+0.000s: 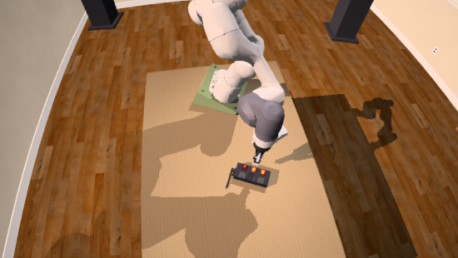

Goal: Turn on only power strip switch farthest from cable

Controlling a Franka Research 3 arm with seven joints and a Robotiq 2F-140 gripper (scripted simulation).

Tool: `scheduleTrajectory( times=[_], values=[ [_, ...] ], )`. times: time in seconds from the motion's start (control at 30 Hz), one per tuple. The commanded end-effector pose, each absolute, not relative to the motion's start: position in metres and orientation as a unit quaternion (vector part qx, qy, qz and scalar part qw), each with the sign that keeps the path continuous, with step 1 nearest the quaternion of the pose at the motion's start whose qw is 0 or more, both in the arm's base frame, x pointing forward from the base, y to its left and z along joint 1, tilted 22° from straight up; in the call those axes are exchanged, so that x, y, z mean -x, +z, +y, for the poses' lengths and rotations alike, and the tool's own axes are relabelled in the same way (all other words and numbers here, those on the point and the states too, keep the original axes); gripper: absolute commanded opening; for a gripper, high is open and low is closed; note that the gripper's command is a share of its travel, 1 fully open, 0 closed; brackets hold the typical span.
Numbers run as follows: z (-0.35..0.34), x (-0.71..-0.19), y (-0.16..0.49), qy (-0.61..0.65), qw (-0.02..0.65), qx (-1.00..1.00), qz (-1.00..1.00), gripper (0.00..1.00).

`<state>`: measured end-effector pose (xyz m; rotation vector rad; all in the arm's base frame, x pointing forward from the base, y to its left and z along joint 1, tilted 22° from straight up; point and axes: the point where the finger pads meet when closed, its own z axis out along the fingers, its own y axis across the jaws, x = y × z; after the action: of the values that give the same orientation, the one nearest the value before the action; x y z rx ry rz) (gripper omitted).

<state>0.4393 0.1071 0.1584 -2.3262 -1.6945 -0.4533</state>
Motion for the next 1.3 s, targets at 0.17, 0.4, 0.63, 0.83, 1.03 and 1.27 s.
scheduleTrajectory(
  times=[0.17, 0.4, 0.63, 0.83, 1.03, 1.27],
  values=[
    [0.108, -0.439, 0.157, -0.155, 0.112, 0.791, -0.582, 0.00],
    [0.109, -0.439, 0.154, -0.154, 0.112, 0.791, -0.582, 0.00],
    [0.112, -0.440, 0.147, -0.154, 0.112, 0.791, -0.582, 0.00],
    [0.114, -0.440, 0.142, -0.154, 0.112, 0.791, -0.582, 0.00],
    [0.117, -0.441, 0.134, -0.154, 0.112, 0.791, -0.582, 0.00],
    [0.120, -0.442, 0.127, -0.154, 0.112, 0.791, -0.582, 0.00]
  ],
)
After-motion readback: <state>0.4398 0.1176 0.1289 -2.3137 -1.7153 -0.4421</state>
